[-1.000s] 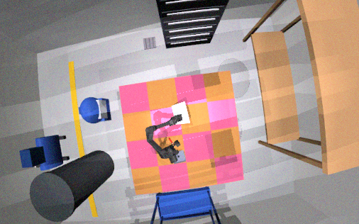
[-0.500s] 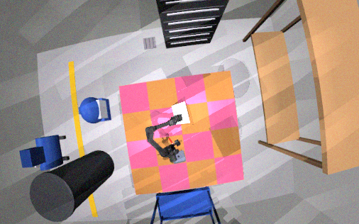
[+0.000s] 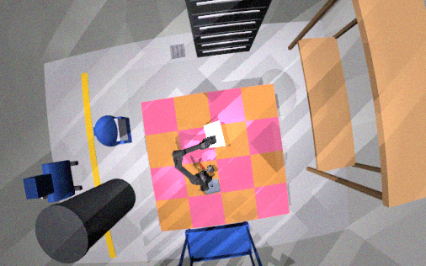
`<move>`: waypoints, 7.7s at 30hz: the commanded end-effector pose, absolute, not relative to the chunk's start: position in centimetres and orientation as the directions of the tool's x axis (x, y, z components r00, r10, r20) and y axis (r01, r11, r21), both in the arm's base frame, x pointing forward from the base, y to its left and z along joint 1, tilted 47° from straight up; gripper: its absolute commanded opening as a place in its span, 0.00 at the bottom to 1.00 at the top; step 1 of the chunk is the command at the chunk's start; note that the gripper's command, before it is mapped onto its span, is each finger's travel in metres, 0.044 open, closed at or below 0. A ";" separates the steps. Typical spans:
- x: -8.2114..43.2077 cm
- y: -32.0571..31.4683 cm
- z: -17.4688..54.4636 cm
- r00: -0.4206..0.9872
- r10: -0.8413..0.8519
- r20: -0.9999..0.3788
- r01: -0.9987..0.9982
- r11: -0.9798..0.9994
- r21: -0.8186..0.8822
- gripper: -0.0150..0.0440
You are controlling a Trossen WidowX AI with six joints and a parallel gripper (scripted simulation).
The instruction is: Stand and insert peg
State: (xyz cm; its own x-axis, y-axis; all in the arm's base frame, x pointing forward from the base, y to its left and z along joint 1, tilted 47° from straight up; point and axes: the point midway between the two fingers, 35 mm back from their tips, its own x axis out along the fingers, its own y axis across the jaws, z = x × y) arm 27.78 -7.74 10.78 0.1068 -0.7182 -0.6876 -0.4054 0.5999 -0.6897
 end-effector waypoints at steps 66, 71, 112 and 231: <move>27.0 -8.6 10.5 0.259 -0.651 -0.714 -0.408 0.596 -0.692 0.34; 26.7 -8.5 10.7 0.297 -0.630 -0.718 -0.408 0.596 -0.692 0.34; 24.7 -8.0 12.4 0.579 -0.416 -0.701 -0.410 0.594 -0.692 0.34; 18.9 -10.0 14.0 0.905 0.185 -0.383 -0.414 0.589 -0.694 0.34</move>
